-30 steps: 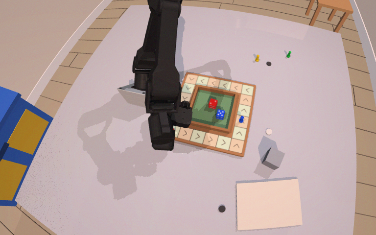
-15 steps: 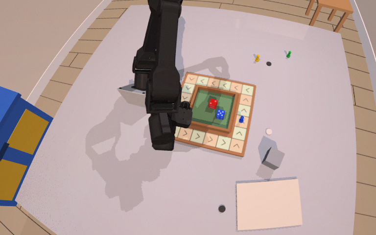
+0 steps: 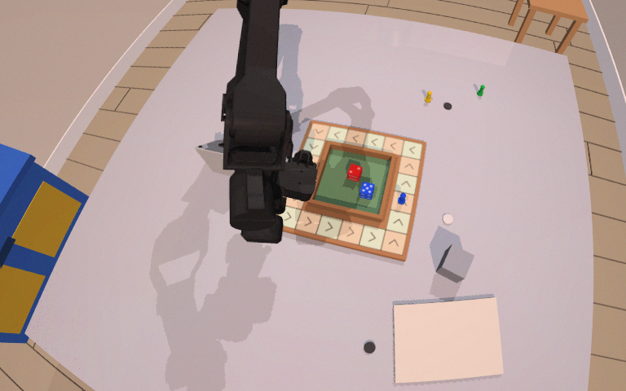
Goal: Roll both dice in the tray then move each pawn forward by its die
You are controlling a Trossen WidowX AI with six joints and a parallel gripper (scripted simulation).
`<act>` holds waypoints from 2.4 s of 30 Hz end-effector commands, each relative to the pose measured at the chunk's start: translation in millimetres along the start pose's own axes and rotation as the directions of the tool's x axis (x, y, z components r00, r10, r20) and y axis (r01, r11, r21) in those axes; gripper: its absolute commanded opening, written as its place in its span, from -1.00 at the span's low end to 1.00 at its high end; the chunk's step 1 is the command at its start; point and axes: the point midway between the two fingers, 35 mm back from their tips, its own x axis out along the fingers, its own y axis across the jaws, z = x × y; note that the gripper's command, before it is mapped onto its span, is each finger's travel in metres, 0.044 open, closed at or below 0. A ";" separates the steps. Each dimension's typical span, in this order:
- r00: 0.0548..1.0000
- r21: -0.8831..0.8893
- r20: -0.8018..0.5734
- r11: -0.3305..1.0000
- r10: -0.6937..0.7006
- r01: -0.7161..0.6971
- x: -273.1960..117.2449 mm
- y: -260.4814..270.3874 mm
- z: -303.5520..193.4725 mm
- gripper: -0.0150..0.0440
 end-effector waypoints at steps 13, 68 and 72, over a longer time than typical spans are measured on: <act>1.000 -0.005 -0.002 1.000 -0.005 0.005 -58.9 6.5 -4.1 -0.49; 1.000 -0.015 0.003 1.000 -0.001 0.001 63.4 -11.0 90.7 -0.14; 1.000 -0.015 0.003 1.000 -0.001 0.001 63.4 -11.0 90.7 0.22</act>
